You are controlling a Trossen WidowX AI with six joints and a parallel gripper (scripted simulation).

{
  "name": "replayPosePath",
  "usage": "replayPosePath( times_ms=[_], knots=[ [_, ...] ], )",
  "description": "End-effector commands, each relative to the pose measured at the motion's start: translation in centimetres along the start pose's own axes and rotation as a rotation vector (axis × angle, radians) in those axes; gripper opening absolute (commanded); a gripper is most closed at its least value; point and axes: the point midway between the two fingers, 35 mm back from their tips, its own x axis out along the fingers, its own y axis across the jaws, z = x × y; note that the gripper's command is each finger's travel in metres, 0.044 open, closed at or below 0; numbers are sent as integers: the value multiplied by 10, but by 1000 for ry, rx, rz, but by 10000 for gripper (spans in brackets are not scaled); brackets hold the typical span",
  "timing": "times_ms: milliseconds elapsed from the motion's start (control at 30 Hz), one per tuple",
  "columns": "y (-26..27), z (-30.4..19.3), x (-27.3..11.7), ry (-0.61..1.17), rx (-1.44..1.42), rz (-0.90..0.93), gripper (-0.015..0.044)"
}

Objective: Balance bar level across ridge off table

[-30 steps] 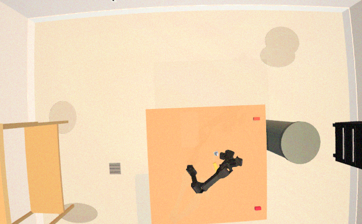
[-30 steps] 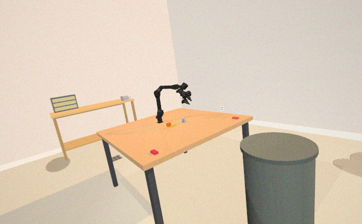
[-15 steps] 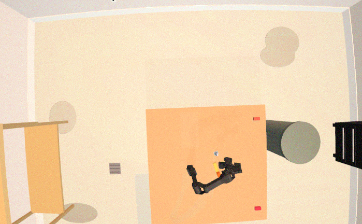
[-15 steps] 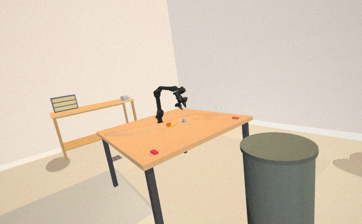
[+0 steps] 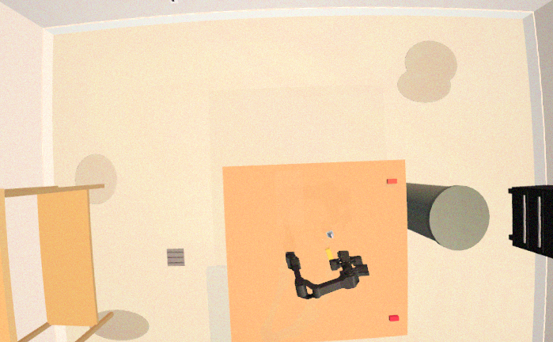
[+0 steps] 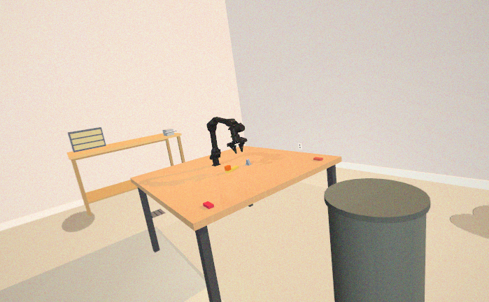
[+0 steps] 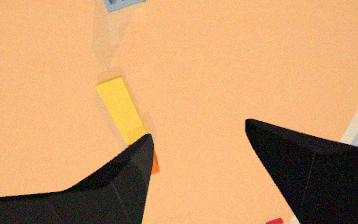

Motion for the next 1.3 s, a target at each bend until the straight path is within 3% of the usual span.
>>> replayPosePath(
  times_ms=[0, 567, 1000, 1267],
  knots=[
    [19, -14, 7, -24, -37, 80, 315],
    [60, -41, 15, -111, -114, 227, 315],
    [77, -34, 87, -111, -114, 227, 315],
    [79, -34, 92, -111, -114, 227, 315]
  ],
)
